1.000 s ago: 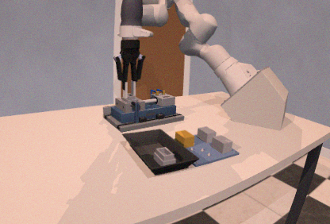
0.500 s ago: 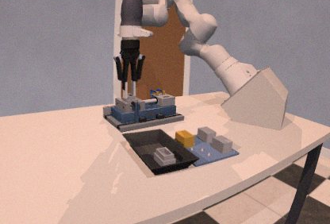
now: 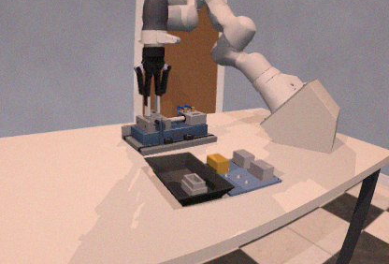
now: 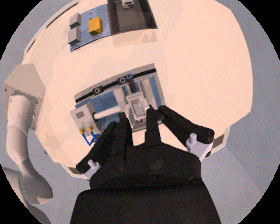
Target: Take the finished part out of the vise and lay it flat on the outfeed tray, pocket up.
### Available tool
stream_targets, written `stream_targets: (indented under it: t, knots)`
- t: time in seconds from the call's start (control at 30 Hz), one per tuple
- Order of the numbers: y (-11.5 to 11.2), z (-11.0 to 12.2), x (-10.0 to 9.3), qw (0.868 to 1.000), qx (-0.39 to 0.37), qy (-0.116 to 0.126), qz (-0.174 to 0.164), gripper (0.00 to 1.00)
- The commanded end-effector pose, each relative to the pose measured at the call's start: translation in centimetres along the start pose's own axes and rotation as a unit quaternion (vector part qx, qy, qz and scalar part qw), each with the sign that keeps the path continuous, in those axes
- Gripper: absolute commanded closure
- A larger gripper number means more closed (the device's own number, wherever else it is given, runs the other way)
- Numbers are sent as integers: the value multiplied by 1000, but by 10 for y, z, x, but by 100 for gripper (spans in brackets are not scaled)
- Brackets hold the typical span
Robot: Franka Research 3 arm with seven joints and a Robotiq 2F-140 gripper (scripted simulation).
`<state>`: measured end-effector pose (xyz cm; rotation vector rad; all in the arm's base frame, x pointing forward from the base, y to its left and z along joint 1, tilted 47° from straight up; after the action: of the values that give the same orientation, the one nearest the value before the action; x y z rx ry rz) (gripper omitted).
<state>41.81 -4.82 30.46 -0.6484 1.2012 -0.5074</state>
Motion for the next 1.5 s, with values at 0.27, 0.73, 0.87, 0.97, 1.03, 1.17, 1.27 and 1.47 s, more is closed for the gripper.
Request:
stream_targets:
  t: [0.27,0.73,0.87,0.97,1.03,1.17,1.27,1.47]
  knots:
    - [0,0,1,1000,2,1,0,100]
    - [0,0,1,1000,2,1,0,100]
    - [0,0,1,1000,2,1,0,100]
    - [0,0,1,1000,2,1,0,100]
    - [0,0,1,1000,2,1,0,100]
    - [0,0,1,1000,2,1,0,100]
    - [0,0,-1,1000,2,1,0,100]
    - [0,0,-5,1000,2,1,0,100]
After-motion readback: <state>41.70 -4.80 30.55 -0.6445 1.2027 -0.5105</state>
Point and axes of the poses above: the point where the finger pads meet when closed, its own x axis out along the fingers, its own z axis across the jaws, y = z × x, the point moved 6 cm from there along -x, back along the fingers, and after that the axes turned 6 degrees about -x, right-handed, at the moved point
